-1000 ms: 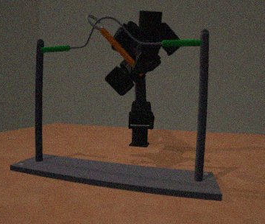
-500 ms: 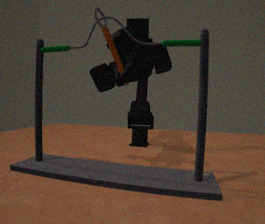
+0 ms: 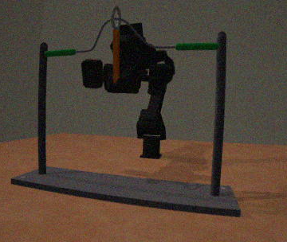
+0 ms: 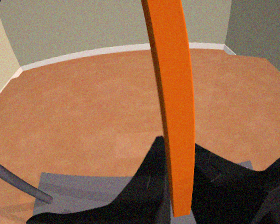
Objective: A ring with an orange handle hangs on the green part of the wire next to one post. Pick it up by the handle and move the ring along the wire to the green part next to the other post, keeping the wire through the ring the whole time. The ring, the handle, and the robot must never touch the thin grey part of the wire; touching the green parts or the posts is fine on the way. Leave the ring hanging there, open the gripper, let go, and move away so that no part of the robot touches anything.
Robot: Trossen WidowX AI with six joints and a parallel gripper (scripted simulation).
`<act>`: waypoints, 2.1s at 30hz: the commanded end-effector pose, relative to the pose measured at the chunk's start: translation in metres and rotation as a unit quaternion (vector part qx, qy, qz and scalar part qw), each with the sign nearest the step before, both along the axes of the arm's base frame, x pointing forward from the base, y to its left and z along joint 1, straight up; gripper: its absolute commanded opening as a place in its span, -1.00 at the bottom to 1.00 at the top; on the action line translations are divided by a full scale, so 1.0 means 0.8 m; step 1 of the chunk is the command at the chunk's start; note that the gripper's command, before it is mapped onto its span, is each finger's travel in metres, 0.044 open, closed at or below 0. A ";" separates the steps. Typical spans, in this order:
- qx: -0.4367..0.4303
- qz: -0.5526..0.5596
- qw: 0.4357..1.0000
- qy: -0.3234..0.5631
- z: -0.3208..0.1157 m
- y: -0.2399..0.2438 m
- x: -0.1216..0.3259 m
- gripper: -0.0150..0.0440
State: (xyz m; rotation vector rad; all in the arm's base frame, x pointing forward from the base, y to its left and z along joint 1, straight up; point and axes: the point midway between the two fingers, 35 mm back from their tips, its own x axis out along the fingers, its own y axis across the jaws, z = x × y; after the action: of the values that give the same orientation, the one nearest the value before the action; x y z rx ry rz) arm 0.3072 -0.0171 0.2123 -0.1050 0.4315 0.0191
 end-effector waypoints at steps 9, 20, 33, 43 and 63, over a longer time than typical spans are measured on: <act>-0.156 0.081 0.984 -0.004 0.008 -0.035 0.005 -1.00; -0.264 0.137 0.955 -0.006 0.018 -0.055 0.011 -1.00; -0.327 0.172 0.929 -0.006 0.021 -0.061 0.012 -1.00; -0.328 0.175 0.928 -0.007 0.012 -0.054 0.009 -1.00; -0.239 0.136 0.961 -0.012 -0.024 -0.016 -0.008 -1.00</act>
State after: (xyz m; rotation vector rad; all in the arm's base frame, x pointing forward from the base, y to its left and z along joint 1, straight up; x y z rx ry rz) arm 0.3041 -0.0363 0.2008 -0.6936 0.3847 0.1991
